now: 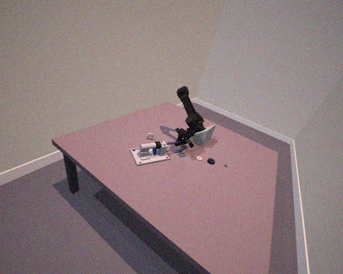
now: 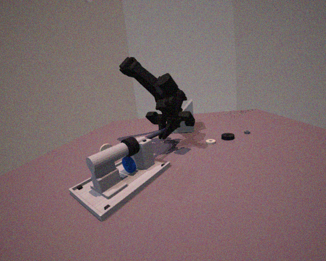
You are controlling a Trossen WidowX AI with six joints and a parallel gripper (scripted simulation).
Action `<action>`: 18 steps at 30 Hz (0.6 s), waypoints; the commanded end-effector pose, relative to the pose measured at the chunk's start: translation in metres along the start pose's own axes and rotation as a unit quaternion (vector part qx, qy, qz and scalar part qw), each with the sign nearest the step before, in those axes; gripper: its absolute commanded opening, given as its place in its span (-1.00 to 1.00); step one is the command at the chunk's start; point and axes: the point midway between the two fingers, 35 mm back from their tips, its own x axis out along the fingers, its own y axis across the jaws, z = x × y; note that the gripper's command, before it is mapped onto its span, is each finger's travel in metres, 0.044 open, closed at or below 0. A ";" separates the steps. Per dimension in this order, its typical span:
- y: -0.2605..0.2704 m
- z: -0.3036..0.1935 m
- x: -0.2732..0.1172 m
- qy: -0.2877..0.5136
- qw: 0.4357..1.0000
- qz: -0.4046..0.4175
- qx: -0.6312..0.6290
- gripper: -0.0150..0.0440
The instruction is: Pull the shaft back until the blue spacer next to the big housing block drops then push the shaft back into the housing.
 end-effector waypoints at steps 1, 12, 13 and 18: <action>0.001 0.003 0.001 -0.002 1.000 0.001 0.001 -0.49; 0.001 0.005 0.003 -0.002 1.000 0.001 0.001 -0.49; 0.001 0.005 0.004 -0.002 1.000 0.001 0.001 -0.49; 0.001 0.006 0.005 -0.002 1.000 0.001 0.001 -0.49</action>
